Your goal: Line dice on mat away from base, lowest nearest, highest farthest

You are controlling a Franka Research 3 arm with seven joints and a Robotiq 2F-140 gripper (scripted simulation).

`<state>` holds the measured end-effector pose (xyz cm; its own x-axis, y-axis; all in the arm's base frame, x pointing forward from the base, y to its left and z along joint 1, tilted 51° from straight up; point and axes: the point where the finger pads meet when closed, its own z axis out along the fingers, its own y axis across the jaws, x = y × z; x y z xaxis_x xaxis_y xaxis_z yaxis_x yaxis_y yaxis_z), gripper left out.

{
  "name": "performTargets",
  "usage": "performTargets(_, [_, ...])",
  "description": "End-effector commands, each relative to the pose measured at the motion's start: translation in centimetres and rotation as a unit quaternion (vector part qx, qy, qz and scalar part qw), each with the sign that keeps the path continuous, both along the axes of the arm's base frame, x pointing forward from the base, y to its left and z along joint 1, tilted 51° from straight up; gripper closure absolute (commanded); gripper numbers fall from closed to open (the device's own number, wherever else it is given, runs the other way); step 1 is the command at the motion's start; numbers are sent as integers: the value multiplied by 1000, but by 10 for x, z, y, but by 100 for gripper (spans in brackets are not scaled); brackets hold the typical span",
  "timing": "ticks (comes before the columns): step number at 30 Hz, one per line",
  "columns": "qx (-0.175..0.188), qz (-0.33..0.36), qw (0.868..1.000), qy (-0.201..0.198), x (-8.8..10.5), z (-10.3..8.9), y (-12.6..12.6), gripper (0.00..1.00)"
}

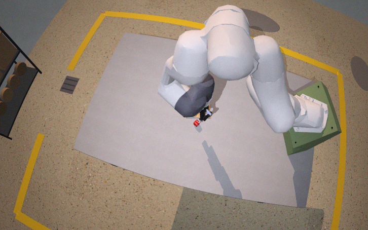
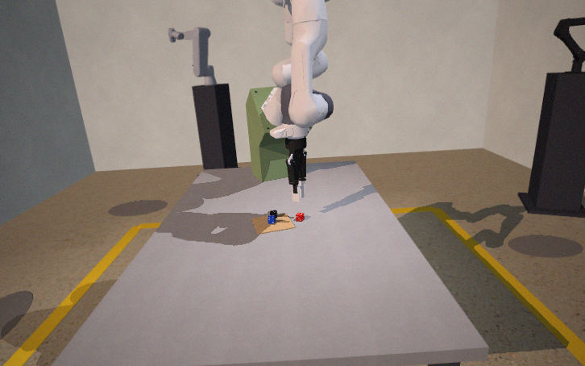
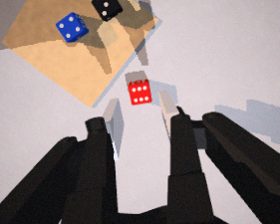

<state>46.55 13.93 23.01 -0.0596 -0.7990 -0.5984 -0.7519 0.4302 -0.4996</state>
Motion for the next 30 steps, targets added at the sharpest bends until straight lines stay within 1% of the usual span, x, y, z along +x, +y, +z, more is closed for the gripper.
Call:
performTargets(1, [3, -2, 1000, -1, 2, 0, 1, 75])
performTargets(14, [3, -2, 1000, -1, 11, -8, 7, 75])
performTargets(30, [3, -2, 1000, -1, 26, -24, 17, 75])
